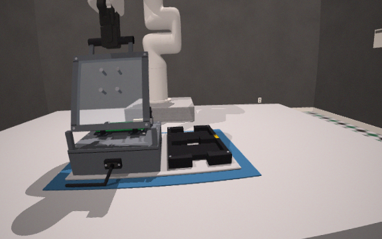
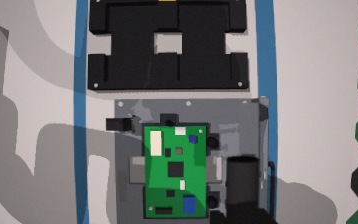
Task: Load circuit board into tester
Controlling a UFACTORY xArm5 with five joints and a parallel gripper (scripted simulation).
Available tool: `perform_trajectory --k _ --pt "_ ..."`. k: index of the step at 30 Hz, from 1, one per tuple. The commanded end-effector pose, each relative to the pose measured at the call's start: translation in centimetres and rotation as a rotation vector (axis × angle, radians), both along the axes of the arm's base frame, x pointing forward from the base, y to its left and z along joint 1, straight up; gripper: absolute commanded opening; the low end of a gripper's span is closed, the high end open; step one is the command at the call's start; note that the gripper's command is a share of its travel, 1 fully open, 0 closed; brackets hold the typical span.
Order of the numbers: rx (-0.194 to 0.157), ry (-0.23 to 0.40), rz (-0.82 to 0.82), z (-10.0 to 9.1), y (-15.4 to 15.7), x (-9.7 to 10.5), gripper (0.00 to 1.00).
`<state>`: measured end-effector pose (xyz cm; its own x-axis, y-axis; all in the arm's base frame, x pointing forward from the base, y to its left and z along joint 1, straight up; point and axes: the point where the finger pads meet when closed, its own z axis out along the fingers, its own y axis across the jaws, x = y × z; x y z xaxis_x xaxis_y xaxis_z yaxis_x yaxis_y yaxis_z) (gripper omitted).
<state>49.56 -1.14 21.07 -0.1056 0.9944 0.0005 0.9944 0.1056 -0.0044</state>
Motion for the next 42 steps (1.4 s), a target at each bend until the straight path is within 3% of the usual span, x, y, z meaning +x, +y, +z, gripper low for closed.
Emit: perform_trajectory --k 1,42 --pt "0.0 -0.004 0.0 -0.2 -0.1 -0.8 0.0" --pt "0.0 -0.004 0.0 -4.3 -0.7 -6.7 0.0"
